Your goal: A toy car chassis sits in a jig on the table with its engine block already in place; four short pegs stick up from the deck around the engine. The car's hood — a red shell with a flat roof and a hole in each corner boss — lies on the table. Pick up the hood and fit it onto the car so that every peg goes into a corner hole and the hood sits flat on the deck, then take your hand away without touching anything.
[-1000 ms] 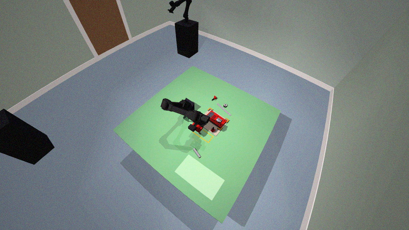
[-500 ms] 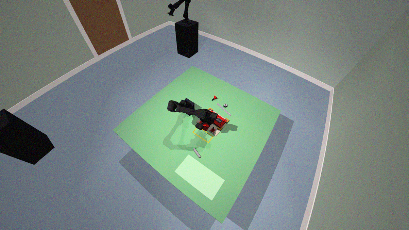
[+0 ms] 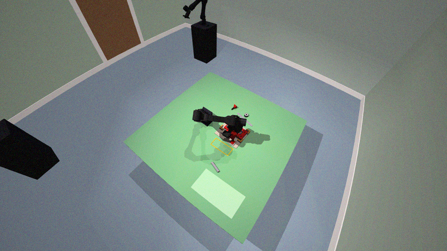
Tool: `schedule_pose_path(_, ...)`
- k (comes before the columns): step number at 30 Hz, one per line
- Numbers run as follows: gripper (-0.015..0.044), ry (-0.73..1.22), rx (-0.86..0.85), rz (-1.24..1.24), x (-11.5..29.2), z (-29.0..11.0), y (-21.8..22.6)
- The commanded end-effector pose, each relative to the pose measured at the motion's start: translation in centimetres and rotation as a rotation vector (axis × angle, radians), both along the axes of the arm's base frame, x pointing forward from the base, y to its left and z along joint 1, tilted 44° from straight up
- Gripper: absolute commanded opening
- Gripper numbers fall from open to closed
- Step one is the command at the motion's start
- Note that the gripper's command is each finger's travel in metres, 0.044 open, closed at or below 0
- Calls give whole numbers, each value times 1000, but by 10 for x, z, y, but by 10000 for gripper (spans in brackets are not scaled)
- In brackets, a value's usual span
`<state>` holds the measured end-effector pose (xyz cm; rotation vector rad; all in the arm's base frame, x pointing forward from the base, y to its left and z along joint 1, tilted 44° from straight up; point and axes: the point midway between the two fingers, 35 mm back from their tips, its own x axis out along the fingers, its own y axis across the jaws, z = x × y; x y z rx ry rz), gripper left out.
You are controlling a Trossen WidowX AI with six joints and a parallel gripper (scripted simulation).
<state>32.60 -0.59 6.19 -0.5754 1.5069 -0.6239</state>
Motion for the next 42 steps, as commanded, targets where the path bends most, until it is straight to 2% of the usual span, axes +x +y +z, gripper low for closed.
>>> schedule_pose_path(1, 0, -11, 5, -12, 8, -12, 13)
schedule_pose_path(22, 0, -51, -1, -59, 32, -87, 79)
schedule_pose_path(28, 0, -51, -1, -60, 31, -89, 75)
schedule_pose_path(37, 0, -52, -2, -60, 30, -119, 48)
schedule_pose_path(42, 0, -52, -3, -60, 28, -123, 44)
